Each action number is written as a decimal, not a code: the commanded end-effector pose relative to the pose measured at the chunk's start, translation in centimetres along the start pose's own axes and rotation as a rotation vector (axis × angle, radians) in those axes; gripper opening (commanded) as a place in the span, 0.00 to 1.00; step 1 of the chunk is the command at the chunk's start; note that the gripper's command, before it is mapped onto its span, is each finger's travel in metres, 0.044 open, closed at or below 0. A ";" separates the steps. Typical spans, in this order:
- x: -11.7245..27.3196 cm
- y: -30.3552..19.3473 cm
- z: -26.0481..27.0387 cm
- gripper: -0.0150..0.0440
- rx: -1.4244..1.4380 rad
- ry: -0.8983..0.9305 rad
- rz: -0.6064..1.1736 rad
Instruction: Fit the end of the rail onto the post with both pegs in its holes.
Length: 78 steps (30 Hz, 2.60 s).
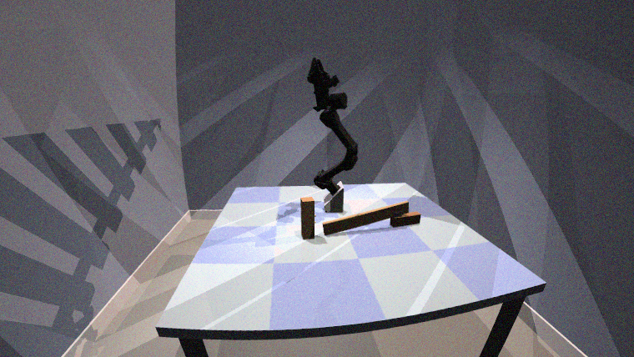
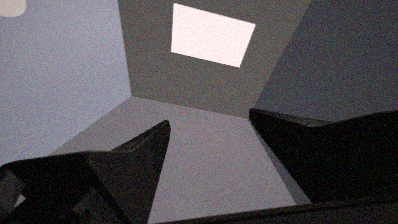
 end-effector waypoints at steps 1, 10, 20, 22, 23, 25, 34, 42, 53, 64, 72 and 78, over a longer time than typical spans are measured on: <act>0.0 0.0 -0.1 0.98 0.000 -0.003 0.002; -2.9 -3.9 -8.4 1.00 -0.011 -0.193 0.164; -3.5 -12.2 -18.8 1.00 -0.044 -0.414 0.466; -3.1 -14.3 -20.6 1.00 -0.055 -0.449 0.539; -2.8 -15.3 -21.4 1.00 -0.060 -0.466 0.577; -2.1 -17.5 -22.9 1.00 -0.073 -0.494 0.654; 2.8 -27.7 -26.5 1.00 -0.149 -0.552 1.036; 9.1 -36.0 -24.9 1.00 -0.242 -0.480 1.403; 18.3 -42.2 -15.7 1.00 -0.392 -0.149 1.864; 25.0 -39.8 -3.2 1.00 -0.526 0.427 2.136; 28.0 -33.5 4.7 1.00 -0.588 0.937 2.158; 29.2 -27.5 8.8 1.00 -0.604 1.304 2.075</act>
Point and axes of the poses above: the point midway between the two fingers, 35 mm back from their tips, its own x axis back along the fingers, its own z axis across the jaws, y = z × x, the point moved 10 cm from there along x, back along the fingers, and after that the axes turned 10 degrees about -x, right-handed, at the moved point
